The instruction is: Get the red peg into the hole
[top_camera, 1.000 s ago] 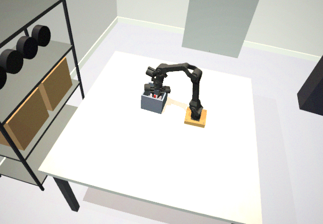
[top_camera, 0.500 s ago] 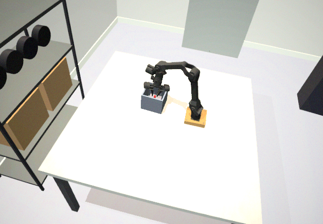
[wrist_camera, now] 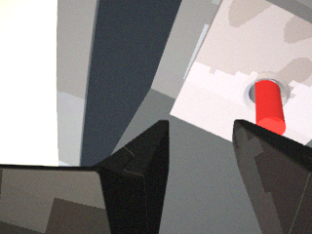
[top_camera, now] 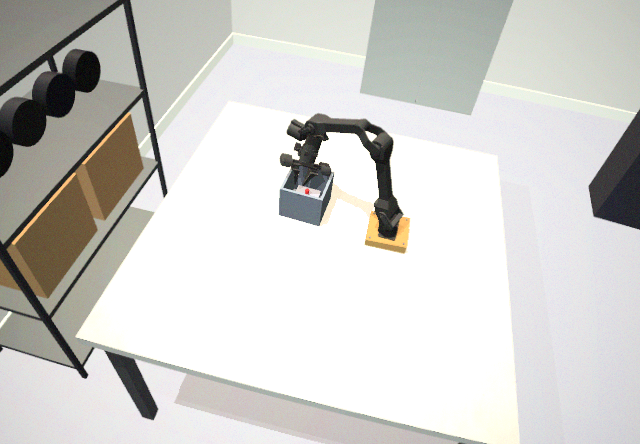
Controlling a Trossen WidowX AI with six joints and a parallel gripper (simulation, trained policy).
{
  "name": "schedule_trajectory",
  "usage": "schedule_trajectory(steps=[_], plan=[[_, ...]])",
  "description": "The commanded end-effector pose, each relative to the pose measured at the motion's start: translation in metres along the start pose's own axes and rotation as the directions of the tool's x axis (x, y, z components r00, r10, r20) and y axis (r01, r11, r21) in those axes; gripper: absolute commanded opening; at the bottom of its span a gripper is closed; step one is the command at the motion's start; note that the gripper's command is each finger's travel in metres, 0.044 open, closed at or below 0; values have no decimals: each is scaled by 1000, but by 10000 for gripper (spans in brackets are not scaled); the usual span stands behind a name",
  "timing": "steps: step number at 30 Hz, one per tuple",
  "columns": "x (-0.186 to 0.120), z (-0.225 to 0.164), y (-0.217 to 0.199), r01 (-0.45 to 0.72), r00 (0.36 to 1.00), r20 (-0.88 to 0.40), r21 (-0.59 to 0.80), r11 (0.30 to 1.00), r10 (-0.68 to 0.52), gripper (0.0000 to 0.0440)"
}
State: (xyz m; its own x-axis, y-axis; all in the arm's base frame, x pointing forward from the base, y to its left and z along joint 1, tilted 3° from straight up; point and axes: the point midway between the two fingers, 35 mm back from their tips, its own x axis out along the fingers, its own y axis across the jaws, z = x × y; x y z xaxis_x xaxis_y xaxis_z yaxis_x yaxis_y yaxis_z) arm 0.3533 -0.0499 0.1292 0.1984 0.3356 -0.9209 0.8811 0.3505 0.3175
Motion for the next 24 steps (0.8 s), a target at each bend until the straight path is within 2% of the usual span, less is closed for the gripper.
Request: schedule_trajectory(steps=[1, 24], plan=[[-9, 2, 9, -42, 999, -11, -13, 999, 42, 135], [-24, 11, 34, -196, 978, -93, -100, 976, 187, 130]])
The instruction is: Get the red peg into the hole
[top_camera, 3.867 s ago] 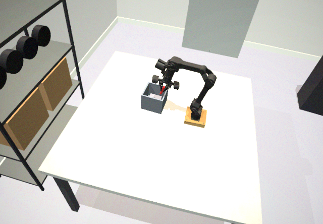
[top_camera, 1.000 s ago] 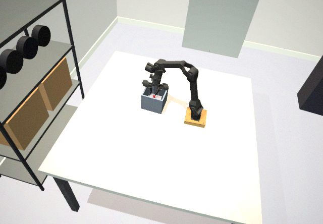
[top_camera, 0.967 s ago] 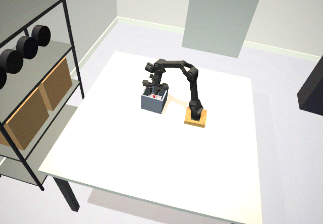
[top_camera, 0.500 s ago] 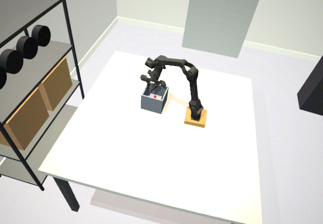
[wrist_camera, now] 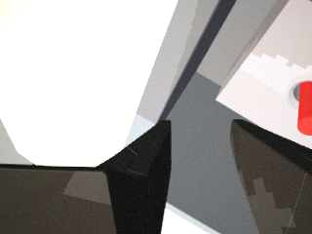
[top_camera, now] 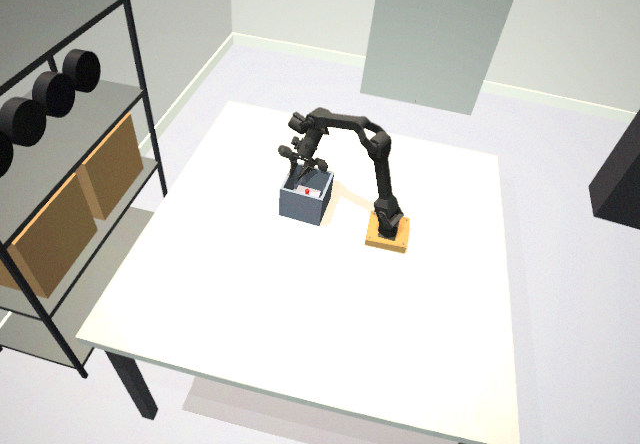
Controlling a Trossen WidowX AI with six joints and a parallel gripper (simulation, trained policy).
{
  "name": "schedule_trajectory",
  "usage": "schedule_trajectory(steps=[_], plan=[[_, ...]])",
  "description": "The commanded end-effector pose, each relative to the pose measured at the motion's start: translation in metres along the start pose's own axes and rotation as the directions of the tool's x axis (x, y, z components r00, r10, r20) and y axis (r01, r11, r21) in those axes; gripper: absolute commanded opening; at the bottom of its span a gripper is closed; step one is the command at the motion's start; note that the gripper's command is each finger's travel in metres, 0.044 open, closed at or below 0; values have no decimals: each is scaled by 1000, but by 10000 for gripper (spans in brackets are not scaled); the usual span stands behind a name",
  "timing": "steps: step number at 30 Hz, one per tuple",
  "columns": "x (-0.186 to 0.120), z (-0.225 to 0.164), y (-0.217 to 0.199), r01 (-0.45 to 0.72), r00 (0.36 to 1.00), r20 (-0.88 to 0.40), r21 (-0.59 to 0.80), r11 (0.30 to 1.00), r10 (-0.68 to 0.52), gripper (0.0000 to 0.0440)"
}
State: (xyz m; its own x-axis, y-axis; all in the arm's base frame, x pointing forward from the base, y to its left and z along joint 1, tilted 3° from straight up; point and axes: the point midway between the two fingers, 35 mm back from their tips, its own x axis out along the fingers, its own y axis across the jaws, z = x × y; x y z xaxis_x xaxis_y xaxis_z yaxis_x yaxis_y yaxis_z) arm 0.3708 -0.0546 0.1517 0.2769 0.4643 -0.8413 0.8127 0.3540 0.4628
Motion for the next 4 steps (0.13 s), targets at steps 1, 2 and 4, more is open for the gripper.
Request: schedule_trajectory(steps=[1, 2, 4], plan=[[-4, 6, 14, -52, 999, 5, -45, 998, 53, 130], [-4, 6, 15, -58, 998, 3, -50, 997, 58, 130], [-5, 7, 17, -68, 998, 0, -62, 996, 68, 130]])
